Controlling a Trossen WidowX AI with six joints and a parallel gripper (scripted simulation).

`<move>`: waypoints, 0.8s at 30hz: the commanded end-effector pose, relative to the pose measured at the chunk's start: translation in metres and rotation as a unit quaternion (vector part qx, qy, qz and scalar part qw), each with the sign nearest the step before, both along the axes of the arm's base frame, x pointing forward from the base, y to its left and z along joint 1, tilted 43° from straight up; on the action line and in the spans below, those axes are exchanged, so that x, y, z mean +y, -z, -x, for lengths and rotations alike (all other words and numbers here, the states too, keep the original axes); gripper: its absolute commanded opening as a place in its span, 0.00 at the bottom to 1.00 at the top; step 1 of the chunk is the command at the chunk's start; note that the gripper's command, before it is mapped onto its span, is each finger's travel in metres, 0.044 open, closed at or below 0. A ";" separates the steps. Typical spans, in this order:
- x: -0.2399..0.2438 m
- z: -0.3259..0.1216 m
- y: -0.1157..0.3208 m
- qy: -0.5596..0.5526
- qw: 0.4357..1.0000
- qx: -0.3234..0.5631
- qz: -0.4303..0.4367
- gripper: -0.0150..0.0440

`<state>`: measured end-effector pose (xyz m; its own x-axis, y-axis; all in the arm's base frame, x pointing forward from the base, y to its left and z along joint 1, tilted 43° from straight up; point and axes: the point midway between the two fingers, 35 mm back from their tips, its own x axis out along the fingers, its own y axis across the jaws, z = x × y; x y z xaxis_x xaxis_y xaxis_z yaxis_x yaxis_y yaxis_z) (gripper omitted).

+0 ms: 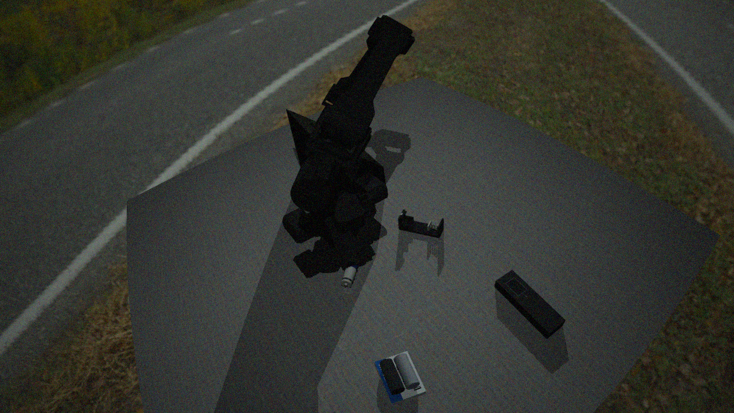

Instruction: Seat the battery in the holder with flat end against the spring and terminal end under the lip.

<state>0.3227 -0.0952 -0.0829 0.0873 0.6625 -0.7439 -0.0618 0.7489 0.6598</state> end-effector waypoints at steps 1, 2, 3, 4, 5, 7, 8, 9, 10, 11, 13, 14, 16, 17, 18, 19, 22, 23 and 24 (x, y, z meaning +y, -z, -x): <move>0.014 -0.006 0.020 0.189 0.967 0.169 -0.026 0.65; 0.016 -0.007 0.023 0.221 0.954 0.199 -0.030 0.65; 0.018 -0.008 0.026 0.253 0.940 0.228 -0.033 0.65; 0.020 -0.009 0.029 0.279 0.926 0.252 -0.036 0.65; 0.021 -0.009 0.031 0.295 0.917 0.266 -0.038 0.65; 0.022 -0.010 0.031 0.300 0.914 0.270 -0.039 0.65; 0.022 -0.010 0.031 0.300 0.914 0.270 -0.039 0.65; 0.022 -0.010 0.031 0.300 0.914 0.270 -0.039 0.65; 0.022 -0.010 0.031 0.300 0.914 0.270 -0.039 0.65; 0.022 -0.010 0.031 0.300 0.914 0.270 -0.039 0.65; 0.022 -0.010 0.031 0.300 0.914 0.270 -0.039 0.65; 0.022 -0.010 0.031 0.300 0.914 0.270 -0.039 0.65; 0.022 -0.010 0.031 0.300 0.914 0.270 -0.039 0.65; 0.022 -0.010 0.031 0.300 0.914 0.270 -0.039 0.65; 0.022 -0.010 0.032 0.300 0.914 0.270 -0.039 0.65; 0.023 -0.010 0.033 0.300 0.914 0.270 -0.039 0.65; 0.026 -0.011 0.037 0.300 0.914 0.270 -0.039 0.65; 0.028 -0.011 0.038 0.300 0.914 0.270 -0.039 0.65; 0.029 -0.011 0.039 0.300 0.914 0.270 -0.039 0.65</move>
<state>0.3338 -0.0710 -0.1186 0.0881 0.6648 -0.7418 0.6934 0.4937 0.5248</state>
